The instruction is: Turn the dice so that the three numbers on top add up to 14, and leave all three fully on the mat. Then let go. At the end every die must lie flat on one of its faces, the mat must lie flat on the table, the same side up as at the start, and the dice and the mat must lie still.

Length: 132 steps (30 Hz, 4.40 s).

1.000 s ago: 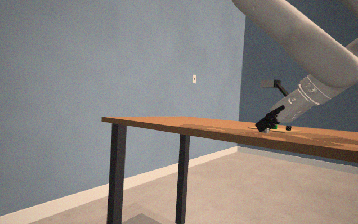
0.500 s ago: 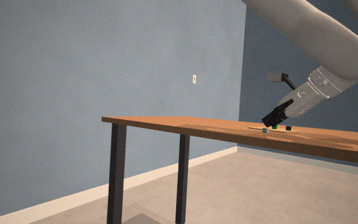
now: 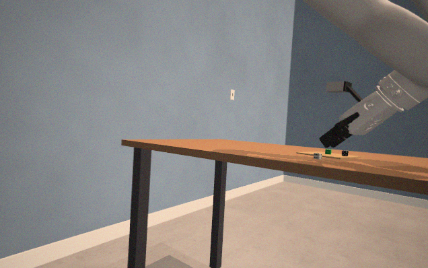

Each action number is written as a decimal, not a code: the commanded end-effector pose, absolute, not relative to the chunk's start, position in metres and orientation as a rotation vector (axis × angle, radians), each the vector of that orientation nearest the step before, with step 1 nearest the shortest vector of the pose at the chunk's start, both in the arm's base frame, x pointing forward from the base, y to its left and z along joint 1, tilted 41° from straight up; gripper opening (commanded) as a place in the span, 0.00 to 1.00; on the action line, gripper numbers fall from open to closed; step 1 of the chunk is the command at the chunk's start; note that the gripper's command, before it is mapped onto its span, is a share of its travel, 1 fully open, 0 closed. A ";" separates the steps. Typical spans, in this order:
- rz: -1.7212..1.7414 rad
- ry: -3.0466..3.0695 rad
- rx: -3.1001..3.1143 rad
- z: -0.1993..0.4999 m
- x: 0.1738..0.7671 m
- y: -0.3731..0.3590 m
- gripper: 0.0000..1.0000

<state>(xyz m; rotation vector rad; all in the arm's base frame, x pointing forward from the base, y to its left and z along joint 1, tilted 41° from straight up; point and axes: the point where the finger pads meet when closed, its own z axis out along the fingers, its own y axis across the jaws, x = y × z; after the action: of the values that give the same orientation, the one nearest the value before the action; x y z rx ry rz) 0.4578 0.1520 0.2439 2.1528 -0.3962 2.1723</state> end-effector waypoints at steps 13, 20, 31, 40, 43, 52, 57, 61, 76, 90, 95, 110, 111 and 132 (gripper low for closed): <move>1.643 -0.521 2.193 0.259 0.462 0.089 0.31; 1.457 -0.555 2.272 0.262 0.456 0.077 0.31; 1.082 -0.543 2.680 0.289 0.440 0.098 0.31; 1.080 -0.444 2.921 0.328 0.439 0.133 0.31; 1.101 -0.412 2.970 0.340 0.439 0.141 0.31; 1.106 -0.406 2.978 0.342 0.439 0.142 1.00; 1.106 -0.406 2.978 0.342 0.439 0.142 1.00; 1.109 -0.394 2.969 0.325 0.449 0.143 1.00; 1.102 -0.370 2.975 0.297 0.460 0.145 0.31; 1.102 -0.370 2.975 0.297 0.460 0.145 0.31; 1.102 -0.370 2.975 0.297 0.460 0.145 0.31; 1.102 -0.370 2.975 0.296 0.460 0.145 0.31; 1.102 -0.370 2.975 0.296 0.460 0.145 0.31; 1.103 -0.370 2.975 0.280 0.473 0.144 0.31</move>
<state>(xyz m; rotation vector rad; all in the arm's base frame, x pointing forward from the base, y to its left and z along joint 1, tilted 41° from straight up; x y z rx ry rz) 0.4706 0.1444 0.2824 2.9747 -0.3704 1.0990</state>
